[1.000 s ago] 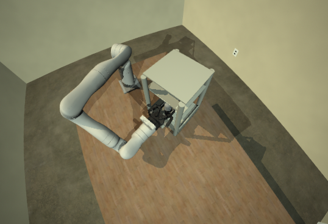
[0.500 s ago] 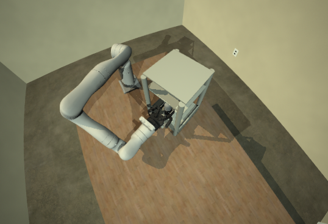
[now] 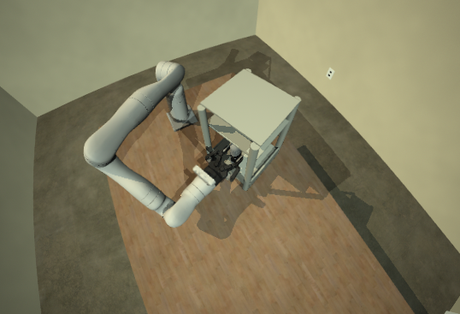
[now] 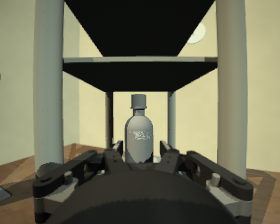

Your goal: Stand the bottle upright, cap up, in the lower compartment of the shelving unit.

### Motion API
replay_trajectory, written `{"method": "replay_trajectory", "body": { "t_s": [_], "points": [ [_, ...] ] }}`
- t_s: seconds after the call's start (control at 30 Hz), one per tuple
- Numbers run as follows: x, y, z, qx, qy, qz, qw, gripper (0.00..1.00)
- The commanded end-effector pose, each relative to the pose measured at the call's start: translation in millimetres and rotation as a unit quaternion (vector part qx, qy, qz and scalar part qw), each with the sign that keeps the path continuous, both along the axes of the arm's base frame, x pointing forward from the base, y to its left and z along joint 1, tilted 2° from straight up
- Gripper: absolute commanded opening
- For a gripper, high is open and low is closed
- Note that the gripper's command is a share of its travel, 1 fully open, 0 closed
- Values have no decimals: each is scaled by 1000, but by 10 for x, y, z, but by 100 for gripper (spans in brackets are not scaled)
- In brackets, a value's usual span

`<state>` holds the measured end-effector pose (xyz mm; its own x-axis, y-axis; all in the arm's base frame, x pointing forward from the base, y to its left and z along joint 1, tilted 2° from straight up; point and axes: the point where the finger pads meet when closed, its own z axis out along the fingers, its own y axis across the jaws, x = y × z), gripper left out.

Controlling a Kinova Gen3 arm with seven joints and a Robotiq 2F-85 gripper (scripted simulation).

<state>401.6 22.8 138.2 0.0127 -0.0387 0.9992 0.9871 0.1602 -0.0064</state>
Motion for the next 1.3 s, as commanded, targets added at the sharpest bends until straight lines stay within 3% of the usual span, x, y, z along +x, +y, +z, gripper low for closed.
{"method": "replay_trajectory", "body": {
  "t_s": [0.0,1.27],
  "points": [
    [-1,-55,-17,-2,1,0,1000,63],
    [50,-355,-27,-2,0,-1,1000,63]
  ]
}}
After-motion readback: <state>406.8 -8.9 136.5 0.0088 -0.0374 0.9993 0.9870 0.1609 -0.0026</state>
